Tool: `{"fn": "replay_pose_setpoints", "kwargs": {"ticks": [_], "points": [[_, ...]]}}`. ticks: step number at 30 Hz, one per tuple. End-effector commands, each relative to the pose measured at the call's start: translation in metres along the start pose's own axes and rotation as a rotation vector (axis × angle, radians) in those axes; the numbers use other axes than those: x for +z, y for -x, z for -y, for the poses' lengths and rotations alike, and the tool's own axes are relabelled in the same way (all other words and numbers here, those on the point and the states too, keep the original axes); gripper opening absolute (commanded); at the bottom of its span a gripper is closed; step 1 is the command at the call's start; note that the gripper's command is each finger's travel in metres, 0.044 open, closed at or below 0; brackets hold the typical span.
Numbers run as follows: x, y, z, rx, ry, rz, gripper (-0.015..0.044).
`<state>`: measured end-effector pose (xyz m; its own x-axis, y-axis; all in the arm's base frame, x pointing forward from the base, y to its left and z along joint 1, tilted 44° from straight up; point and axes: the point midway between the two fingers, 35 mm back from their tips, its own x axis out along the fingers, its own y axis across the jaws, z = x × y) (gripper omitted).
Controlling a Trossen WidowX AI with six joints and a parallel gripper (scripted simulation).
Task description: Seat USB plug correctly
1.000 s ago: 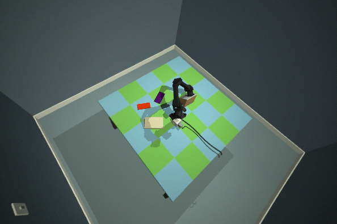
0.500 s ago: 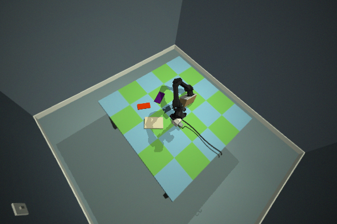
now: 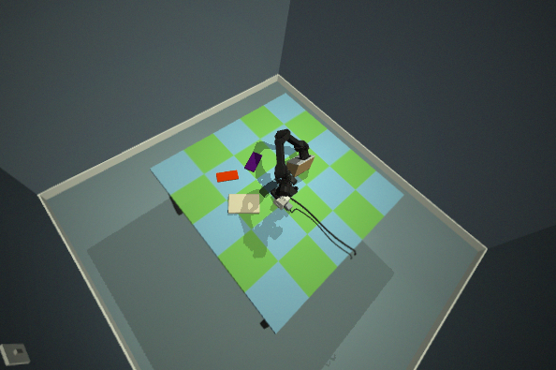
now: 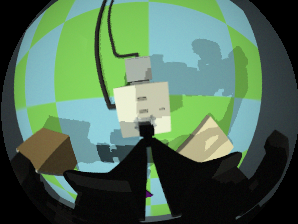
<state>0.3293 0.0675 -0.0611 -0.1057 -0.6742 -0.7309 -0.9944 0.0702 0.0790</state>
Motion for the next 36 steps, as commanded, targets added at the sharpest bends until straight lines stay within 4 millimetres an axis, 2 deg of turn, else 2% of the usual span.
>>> {"fn": "replay_pose_setpoints", "kwargs": {"ticks": [1,36], "points": [[-0.0004,-0.0006,0.0004,-0.003,0.005,-0.003,0.0],[-0.0025,-0.0048,0.0002,-0.004,0.027,-0.011,0.0]]}}
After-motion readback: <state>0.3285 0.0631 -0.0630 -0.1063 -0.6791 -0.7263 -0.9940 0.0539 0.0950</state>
